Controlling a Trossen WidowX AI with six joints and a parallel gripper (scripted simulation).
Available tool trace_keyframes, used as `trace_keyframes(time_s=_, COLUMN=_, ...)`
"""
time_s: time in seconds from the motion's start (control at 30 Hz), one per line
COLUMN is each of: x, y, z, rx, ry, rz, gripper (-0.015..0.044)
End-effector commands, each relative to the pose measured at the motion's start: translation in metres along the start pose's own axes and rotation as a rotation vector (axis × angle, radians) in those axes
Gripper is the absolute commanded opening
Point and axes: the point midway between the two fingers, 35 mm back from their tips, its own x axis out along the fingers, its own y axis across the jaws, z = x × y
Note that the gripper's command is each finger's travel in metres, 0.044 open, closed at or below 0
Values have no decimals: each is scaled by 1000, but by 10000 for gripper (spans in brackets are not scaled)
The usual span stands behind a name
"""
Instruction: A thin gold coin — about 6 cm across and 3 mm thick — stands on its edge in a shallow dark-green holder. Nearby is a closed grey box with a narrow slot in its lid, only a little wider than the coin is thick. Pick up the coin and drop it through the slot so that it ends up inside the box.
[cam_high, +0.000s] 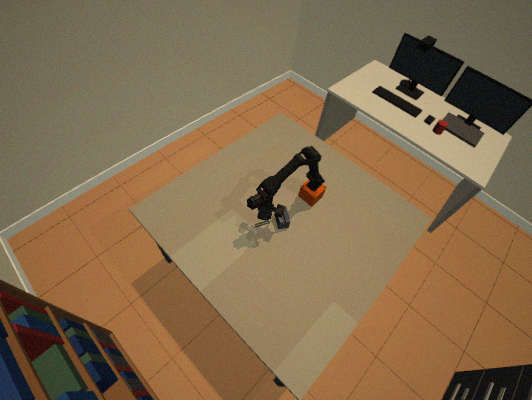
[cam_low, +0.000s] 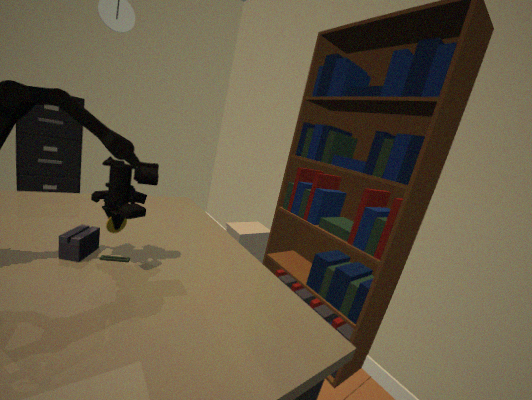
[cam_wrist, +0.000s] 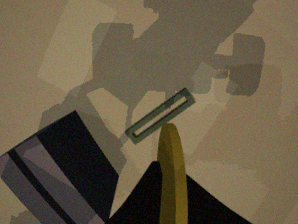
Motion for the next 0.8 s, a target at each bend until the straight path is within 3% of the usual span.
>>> trace_keyframes(time_s=0.0, x=-2, y=1, z=0, rx=-156, ry=0, rz=-4, gripper=0)
trace_keyframes(time_s=0.37, x=-2, y=4, z=0, rx=-516, ry=1, rz=-3, gripper=0)
trace_keyframes(time_s=0.77, x=-3, y=14, z=-5, rx=-522, ry=1, rz=-2, gripper=0)
